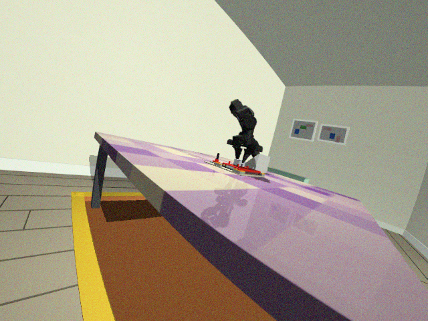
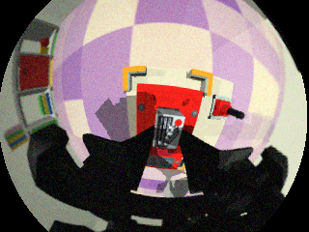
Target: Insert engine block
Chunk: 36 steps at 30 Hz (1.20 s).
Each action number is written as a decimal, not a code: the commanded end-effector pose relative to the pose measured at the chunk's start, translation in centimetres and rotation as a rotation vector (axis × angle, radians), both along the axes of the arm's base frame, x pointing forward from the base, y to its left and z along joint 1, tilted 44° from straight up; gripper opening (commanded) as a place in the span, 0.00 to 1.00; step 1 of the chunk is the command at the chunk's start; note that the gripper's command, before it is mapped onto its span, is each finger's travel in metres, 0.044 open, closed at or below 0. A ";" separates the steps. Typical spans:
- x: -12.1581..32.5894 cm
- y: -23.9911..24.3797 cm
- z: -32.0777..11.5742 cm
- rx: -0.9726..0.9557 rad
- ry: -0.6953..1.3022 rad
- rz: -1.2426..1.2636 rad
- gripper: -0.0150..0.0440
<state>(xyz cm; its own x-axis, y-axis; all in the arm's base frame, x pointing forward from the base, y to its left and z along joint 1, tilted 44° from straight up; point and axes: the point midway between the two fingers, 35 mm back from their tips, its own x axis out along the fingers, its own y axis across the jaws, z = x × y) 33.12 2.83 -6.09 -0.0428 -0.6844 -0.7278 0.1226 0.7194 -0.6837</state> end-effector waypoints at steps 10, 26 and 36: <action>0.0 -0.2 -0.2 -0.002 0.003 0.007 0.52; 0.0 -0.5 -0.4 -0.003 0.003 0.007 0.52; 0.0 -0.6 -0.6 -0.003 0.003 0.007 0.52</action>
